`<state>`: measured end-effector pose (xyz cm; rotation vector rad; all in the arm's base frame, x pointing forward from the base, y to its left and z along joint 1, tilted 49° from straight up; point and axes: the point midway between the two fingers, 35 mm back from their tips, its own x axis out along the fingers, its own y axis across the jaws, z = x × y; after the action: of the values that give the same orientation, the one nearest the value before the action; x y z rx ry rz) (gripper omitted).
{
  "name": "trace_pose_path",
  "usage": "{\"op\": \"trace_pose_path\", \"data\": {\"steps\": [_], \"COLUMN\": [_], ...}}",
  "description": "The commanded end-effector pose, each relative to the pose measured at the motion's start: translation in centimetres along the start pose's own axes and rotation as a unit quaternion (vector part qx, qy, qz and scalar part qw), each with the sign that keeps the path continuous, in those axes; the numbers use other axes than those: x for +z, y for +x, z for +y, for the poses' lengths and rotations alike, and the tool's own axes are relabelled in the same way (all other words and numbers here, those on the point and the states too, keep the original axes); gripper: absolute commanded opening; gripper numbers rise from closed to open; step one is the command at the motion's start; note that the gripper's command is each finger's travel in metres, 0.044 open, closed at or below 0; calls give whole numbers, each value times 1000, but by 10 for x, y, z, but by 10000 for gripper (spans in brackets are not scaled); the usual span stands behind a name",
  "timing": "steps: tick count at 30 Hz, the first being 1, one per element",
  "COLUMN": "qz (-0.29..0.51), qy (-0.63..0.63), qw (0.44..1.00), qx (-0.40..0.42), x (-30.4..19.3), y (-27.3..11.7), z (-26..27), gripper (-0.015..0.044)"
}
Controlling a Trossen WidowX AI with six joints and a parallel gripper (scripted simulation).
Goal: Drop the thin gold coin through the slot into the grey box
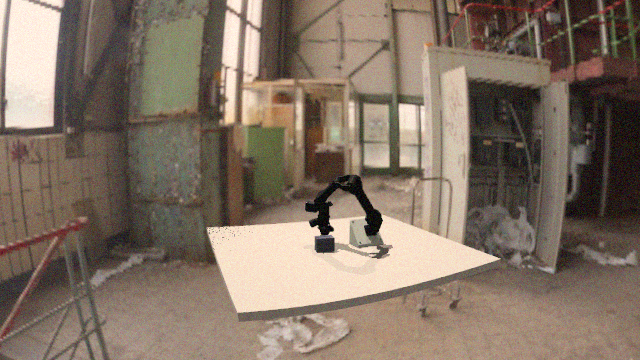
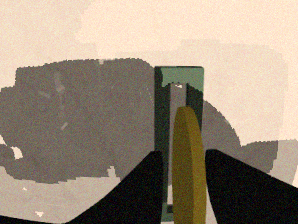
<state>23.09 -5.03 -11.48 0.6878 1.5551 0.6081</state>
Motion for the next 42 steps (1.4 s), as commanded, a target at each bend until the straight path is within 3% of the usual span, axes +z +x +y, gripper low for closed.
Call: {"op": "trace_pose_path", "data": {"steps": [1,14,42], "qz": [1,0,0], "qy": [5,9,9], "qw": [1000,1000,1000], "qx": [4,-2,-3], "x": [-2,-1,2], "y": [3,0,-64], "z": [1,1,-3], "gripper": [3,0,0]}}
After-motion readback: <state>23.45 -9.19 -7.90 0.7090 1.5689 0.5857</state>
